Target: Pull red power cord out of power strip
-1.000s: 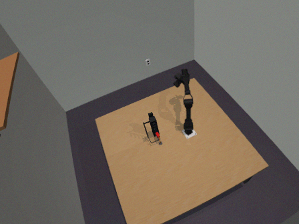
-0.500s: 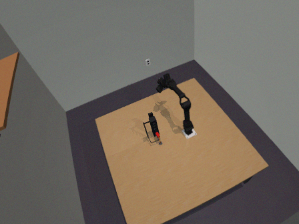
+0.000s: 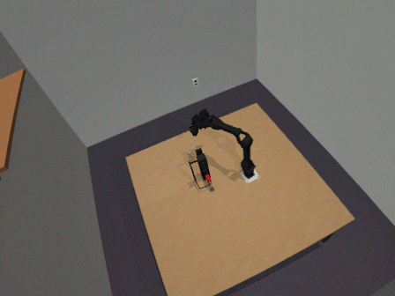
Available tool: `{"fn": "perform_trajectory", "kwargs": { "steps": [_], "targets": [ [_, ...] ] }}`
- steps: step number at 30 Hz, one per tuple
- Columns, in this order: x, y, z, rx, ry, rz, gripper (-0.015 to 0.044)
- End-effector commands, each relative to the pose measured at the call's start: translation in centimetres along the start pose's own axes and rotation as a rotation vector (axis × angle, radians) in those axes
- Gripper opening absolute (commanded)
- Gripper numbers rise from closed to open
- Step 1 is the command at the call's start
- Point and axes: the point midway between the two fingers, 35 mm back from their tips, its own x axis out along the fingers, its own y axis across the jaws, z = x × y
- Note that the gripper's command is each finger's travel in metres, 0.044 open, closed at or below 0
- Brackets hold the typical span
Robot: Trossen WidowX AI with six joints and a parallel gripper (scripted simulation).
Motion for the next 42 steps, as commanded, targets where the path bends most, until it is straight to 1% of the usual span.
{"fn": "perform_trajectory", "kwargs": {
  "steps": [1,6,12,16,23,31,34,37,42],
  "targets": [
    [0.1,5.5,0.3,0.038,-0.023,0.097,0.016],
    [-0.3,11.9,0.4,0.087,-0.037,0.22,0.016],
    [-1.8,19.4,0.0,0.123,-0.039,0.368,0.016],
    [-2.2,21.0,-0.2,0.068,-0.038,0.397,0.016],
    [-3.1,25.5,-1.5,-0.212,-0.036,0.477,0.016],
    [-5.9,33.5,-6.3,-0.643,0.017,0.64,0.016],
    [-7.0,35.6,-8.7,-0.795,0.052,0.699,0.016],
    [-8.2,37.1,-12.4,-0.969,0.127,0.767,0.016],
    [-10.5,37.8,-17.8,-1.251,0.25,0.886,0.016]
  ]
}}
